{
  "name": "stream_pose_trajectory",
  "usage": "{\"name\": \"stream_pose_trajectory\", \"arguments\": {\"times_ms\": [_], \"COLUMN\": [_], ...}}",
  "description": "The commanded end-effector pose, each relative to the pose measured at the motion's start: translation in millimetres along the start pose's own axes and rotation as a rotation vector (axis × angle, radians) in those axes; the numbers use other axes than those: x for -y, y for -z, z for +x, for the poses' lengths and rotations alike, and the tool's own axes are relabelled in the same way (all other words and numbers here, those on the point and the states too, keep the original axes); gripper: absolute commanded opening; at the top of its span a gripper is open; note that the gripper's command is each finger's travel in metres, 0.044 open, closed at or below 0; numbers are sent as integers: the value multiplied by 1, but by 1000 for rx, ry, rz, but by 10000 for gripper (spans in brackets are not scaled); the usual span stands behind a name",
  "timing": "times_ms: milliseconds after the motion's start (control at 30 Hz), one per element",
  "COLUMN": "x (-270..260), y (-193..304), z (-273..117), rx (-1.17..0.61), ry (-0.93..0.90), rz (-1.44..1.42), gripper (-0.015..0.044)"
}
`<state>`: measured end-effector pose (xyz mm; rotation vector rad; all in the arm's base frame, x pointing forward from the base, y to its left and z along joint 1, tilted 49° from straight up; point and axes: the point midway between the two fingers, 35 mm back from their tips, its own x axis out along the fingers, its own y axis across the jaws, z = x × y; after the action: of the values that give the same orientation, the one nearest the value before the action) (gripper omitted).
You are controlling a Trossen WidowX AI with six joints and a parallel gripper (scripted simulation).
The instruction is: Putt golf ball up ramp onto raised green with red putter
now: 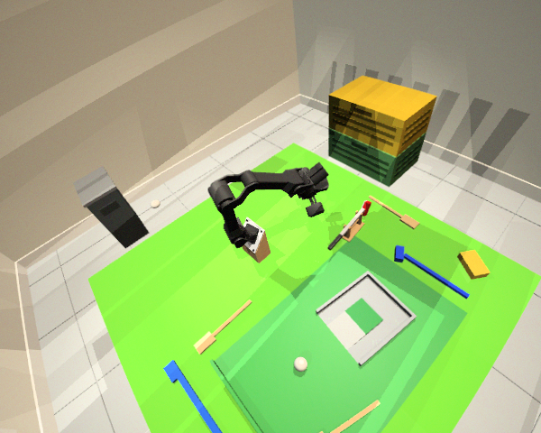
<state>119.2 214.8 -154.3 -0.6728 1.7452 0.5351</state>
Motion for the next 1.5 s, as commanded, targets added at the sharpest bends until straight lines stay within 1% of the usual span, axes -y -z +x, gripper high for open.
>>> {"name": "stream_pose_trajectory", "arguments": {"times_ms": [0,267,333,600,767,967,1067,1467], "x": [69,168,182,178,190,193,201,207], "y": [-28,-35,-34,-31,-23,-21,-15,-10], "z": [-10,-23,-25,-23,-7,-1,12,22], "rx": [-45,-260,-300,-302,-303,-303,-304,-305], "ry": [154,283,289,289,290,290,290,291], "rz": [-252,-611,-662,-666,-666,-666,-665,-665], "gripper": [440,440,440,440,440,440,440,440]}}
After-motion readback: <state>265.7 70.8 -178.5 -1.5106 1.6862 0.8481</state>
